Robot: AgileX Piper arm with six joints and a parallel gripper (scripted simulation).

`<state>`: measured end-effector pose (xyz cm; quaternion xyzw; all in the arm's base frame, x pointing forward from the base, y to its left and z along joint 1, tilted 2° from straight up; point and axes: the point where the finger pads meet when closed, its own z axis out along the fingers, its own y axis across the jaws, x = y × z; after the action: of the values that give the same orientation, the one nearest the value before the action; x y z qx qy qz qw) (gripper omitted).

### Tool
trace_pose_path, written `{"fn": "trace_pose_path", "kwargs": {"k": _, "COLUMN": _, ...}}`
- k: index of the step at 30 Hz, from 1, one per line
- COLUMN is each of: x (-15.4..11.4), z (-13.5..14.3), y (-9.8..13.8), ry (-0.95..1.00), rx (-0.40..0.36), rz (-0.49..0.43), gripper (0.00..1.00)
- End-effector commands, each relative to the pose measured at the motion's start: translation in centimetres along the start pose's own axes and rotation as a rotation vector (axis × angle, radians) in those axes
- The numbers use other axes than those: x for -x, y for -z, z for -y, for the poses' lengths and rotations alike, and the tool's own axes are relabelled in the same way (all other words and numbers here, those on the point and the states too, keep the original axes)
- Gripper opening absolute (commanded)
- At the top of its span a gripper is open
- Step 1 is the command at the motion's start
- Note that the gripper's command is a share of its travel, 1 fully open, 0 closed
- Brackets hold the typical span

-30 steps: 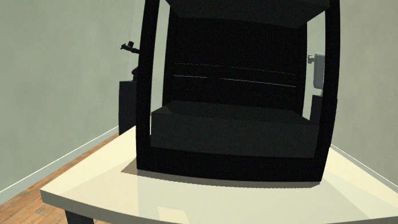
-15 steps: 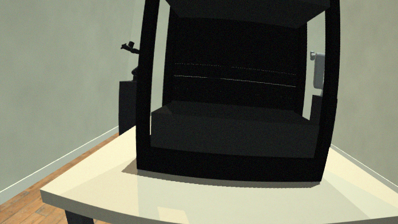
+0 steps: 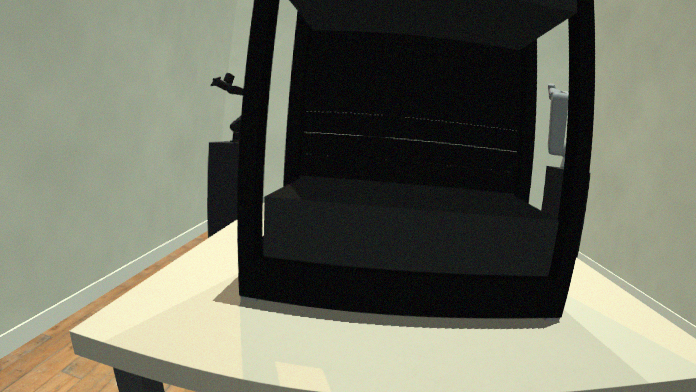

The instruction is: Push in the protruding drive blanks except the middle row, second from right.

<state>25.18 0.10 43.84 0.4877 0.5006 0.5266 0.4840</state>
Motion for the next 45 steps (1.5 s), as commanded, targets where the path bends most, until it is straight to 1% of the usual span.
{"fn": "trace_pose_path", "kwargs": {"k": 1, "x": 0.0, "z": -0.1, "y": -0.2, "ry": 0.0, "rx": 0.002, "rz": 0.001, "gripper": 1.0}}
{"fn": "trace_pose_path", "kwargs": {"k": 4, "x": 0.0, "z": -0.2, "y": -0.9, "ry": 0.0, "rx": 0.002, "rz": 0.001, "gripper": 1.0}}
{"fn": "trace_pose_path", "kwargs": {"k": 6, "x": 0.0, "z": -0.2, "y": -0.9, "ry": 0.0, "rx": 0.002, "rz": 0.001, "gripper": 1.0}}
{"fn": "trace_pose_path", "kwargs": {"k": 9, "x": -0.1, "z": -0.3, "y": -2.2, "ry": 0.0, "rx": 0.002, "rz": 0.001, "gripper": 1.0}}
{"fn": "trace_pose_path", "kwargs": {"k": 11, "x": -0.1, "z": -0.5, "y": -3.6, "ry": 0.0, "rx": 0.002, "rz": 0.001, "gripper": 1.0}}
{"fn": "trace_pose_path", "kwargs": {"k": 16, "x": -0.2, "z": -1.1, "y": -8.6, "ry": 0.0, "rx": 0.002, "rz": 0.001, "gripper": 1.0}}
{"fn": "trace_pose_path", "kwargs": {"k": 18, "x": -0.3, "z": -1.2, "y": -9.9, "ry": 0.0, "rx": 0.002, "rz": 0.001, "gripper": 1.0}}
{"fn": "trace_pose_path", "kwargs": {"k": 20, "x": -0.3, "z": -1.3, "y": -10.8, "ry": 0.0, "rx": 0.002, "rz": 0.001, "gripper": 1.0}}
{"fn": "trace_pose_path", "kwargs": {"k": 25, "x": -0.3, "z": -1.4, "y": -11.2, "ry": 0.0, "rx": 0.002, "rz": 0.001, "gripper": 1.0}}
{"fn": "trace_pose_path", "kwargs": {"k": 45, "x": -0.3, "z": -1.4, "y": -11.2, "ry": 0.0, "rx": 0.002, "rz": 0.001, "gripper": 1.0}}
